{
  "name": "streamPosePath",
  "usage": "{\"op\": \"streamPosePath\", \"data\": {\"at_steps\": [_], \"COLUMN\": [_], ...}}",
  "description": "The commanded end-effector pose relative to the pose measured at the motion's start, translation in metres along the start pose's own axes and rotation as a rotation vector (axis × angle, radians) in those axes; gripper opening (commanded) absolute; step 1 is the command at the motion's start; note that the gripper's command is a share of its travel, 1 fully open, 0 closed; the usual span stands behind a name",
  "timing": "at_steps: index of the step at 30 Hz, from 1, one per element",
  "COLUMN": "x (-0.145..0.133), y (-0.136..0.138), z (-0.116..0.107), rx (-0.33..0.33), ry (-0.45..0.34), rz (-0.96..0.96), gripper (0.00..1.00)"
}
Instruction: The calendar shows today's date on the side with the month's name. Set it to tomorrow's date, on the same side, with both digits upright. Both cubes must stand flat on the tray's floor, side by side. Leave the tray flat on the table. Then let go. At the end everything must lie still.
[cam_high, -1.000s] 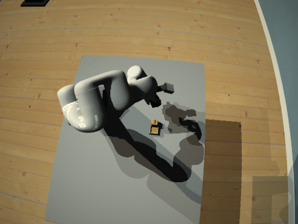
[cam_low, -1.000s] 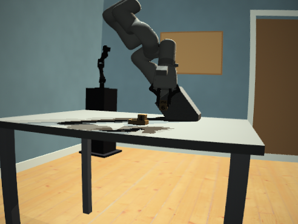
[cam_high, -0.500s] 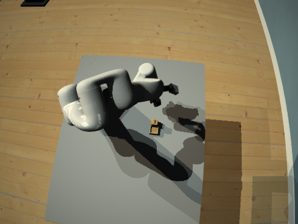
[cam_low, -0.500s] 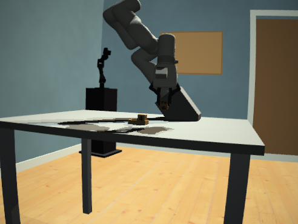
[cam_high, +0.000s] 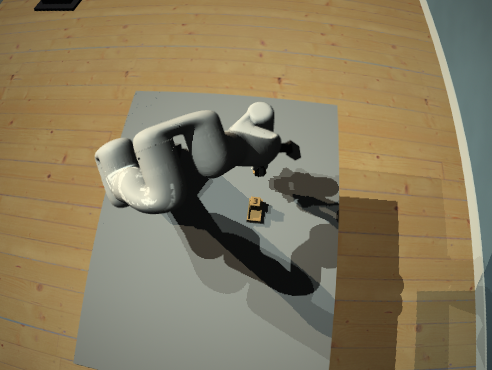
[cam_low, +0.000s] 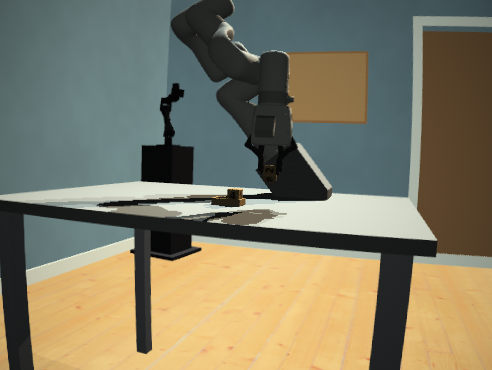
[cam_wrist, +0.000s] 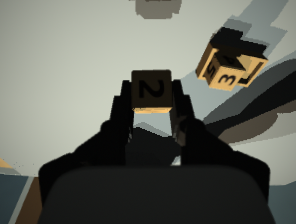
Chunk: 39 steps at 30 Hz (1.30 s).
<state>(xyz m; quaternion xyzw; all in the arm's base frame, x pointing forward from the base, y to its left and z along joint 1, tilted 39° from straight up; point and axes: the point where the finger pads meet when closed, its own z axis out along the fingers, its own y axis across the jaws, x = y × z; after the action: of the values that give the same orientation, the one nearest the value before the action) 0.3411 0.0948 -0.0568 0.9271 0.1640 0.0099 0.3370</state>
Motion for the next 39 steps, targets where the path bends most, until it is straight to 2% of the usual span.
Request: {"op": "streamPosePath", "data": {"at_steps": [1, 6, 9, 11, 18, 23, 26, 28, 34, 39], "x": [0.001, 0.004, 0.006, 0.006, 0.006, 0.009, 0.010, 0.010, 0.011, 0.013], "y": [-0.002, -0.002, 0.000, 0.000, -0.002, -0.002, -0.001, -0.001, -0.002, -0.002], "z": [-0.002, -0.002, -0.001, -0.001, -0.001, -0.001, 0.000, 0.000, 0.001, 0.001], "rx": [0.008, 0.008, 0.000, 0.000, 0.007, 0.007, 0.002, 0.002, 0.004, 0.007], "ry": [-0.095, -0.103, -0.152, -0.152, -0.354, -0.365, -0.415, -0.415, -0.598, -0.621], "rz": [-0.006, -0.006, -0.002, -0.002, -0.007, -0.007, -0.004, -0.004, -0.007, -0.009], "gripper": [0.29, 0.29, 0.29, 0.29, 0.29, 0.29, 0.29, 0.29, 0.29, 0.29]}}
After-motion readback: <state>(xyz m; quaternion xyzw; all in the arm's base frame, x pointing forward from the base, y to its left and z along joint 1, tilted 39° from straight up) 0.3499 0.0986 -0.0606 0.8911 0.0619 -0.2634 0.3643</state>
